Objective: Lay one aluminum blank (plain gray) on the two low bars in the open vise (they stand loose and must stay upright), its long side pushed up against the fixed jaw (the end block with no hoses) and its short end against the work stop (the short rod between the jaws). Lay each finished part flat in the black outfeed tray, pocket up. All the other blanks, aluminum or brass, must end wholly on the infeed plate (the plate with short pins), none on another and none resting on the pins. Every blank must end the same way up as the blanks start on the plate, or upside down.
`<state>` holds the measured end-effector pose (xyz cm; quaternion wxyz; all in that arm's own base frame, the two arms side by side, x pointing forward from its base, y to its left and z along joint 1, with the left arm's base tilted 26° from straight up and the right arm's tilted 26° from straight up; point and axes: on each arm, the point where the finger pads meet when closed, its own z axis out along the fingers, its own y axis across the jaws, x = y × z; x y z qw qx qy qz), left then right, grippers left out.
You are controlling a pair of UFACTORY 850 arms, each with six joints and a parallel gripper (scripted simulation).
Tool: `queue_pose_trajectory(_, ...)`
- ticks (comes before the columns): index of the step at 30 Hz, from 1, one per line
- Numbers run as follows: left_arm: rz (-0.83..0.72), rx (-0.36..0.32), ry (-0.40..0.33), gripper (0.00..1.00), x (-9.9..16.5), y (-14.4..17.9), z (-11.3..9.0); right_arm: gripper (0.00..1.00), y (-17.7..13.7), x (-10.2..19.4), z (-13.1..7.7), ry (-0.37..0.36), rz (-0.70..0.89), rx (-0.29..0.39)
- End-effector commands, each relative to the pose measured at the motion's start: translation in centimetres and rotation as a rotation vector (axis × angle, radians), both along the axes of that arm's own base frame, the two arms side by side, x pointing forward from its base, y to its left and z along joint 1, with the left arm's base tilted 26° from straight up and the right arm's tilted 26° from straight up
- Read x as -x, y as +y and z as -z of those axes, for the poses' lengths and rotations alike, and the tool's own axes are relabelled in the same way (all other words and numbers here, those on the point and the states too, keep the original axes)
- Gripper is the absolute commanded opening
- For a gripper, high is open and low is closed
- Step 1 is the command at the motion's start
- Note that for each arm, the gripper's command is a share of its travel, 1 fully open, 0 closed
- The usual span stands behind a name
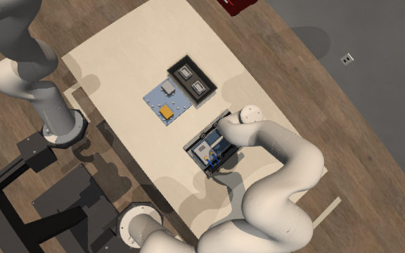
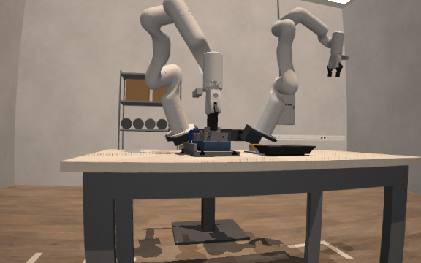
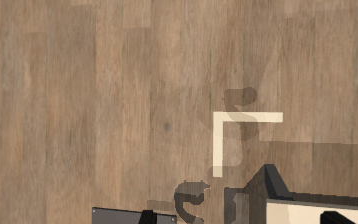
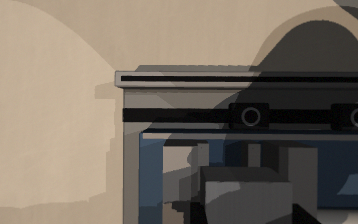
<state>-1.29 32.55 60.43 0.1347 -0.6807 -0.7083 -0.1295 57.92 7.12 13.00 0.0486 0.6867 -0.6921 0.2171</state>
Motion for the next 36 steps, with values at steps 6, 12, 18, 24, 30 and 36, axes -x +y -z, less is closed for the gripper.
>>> queue_pose_trajectory(6, 0.0, -0.002, 0.0, 1.0, 0.01, 0.01, -0.09, 0.0, 0.05, -0.07, -0.08, -0.002, 0.0, -0.001)
queue_pose_trajectory(12, 0.0, -0.002, 0.0, 1.0, 0.01, 0.01, -0.09, 0.0, 0.06, -0.07, -0.08, -0.002, 0.0, -0.001)
queue_pose_trajectory(18, 0.0, -0.002, 0.0, 1.0, 0.01, 0.01, -0.09, 0.0, 0.09, -0.09, -0.07, -0.002, 0.0, -0.001)
queue_pose_trajectory(24, 0.0, -0.002, 0.0, 1.0, 0.01, 0.01, -0.09, 0.0, 0.18, -0.13, -0.04, -0.002, 0.0, -0.001)
queue_pose_trajectory(30, 0.0, -0.002, 0.0, 1.0, 0.01, 0.01, -0.09, 0.0, 0.3, -0.18, -0.01, -0.002, 0.0, -0.001)
queue_pose_trajectory(36, 0.0, -0.002, 0.0, 1.0, 0.01, 0.01, -0.09, 0.0, 0.39, -0.22, 0.02, -0.002, 0.0, -0.001)
